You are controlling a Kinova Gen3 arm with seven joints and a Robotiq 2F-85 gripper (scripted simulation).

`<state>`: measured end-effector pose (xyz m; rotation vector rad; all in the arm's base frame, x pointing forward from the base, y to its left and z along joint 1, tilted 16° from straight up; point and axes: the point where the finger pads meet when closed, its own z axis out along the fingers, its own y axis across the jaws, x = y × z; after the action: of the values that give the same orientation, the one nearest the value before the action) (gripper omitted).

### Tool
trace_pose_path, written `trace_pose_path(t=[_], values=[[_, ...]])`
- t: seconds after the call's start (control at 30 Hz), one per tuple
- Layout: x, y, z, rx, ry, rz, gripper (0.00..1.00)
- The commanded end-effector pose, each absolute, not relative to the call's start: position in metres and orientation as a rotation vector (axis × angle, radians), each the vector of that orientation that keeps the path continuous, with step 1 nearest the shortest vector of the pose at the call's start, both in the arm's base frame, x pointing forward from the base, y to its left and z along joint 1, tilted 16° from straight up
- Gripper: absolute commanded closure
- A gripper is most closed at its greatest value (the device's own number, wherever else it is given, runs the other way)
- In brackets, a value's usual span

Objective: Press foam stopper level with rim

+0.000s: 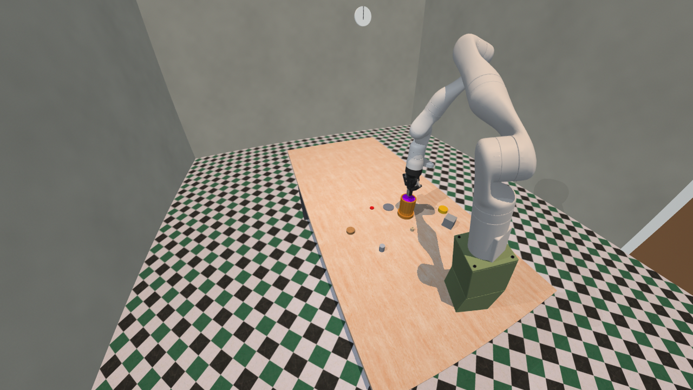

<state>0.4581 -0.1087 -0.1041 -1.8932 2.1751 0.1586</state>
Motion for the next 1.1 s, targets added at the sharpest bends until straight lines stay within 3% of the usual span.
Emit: trace_pose_path(t=[0.0, 1.07], values=[[0.460, -0.116, -0.098, -1.886, 2.181, 0.141, 1.00], [0.457, -0.121, -0.075, -1.886, 2.181, 0.141, 1.00]])
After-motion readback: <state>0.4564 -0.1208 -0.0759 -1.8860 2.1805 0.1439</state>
